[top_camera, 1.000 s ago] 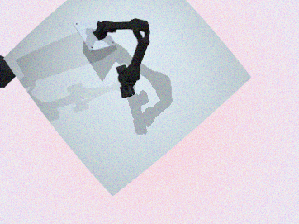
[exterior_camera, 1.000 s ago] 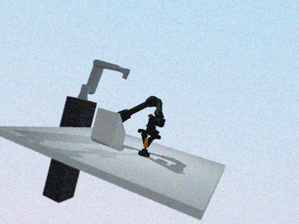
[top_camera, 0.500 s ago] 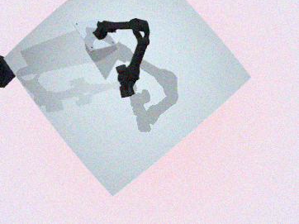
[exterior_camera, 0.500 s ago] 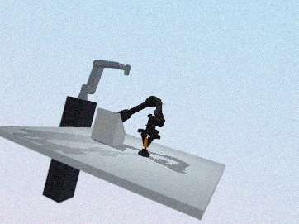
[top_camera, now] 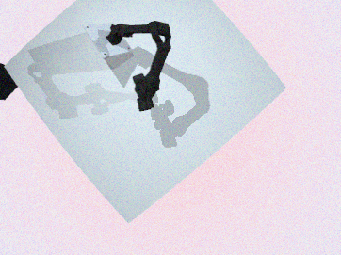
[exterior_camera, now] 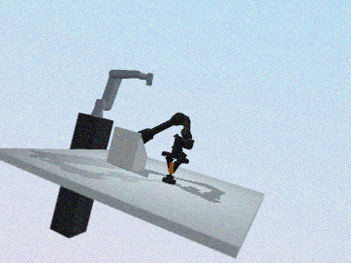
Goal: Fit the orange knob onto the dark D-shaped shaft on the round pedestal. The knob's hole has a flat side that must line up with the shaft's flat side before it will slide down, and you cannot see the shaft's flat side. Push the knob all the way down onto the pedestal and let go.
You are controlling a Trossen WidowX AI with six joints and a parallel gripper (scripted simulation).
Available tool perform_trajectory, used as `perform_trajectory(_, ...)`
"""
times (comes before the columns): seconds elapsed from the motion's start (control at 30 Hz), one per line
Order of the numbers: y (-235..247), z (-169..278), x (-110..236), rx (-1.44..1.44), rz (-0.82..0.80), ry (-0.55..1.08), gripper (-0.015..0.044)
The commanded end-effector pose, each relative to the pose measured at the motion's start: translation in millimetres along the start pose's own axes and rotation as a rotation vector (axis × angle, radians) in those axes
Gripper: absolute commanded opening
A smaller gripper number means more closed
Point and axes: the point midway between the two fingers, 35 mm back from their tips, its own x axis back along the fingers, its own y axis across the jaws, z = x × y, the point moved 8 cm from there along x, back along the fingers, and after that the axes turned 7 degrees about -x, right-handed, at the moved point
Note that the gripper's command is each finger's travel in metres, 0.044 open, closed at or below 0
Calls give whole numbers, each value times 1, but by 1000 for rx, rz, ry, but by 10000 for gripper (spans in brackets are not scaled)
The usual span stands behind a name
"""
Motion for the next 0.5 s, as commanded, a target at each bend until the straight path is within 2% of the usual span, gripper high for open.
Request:
perform_trajectory(0.0,0,1,-1,-5,1,-2,0)
perform_trajectory(0.3,1,3,4,4,1,-1,0)
perform_trajectory(0.47,0,3,5,164,1,-1,0)
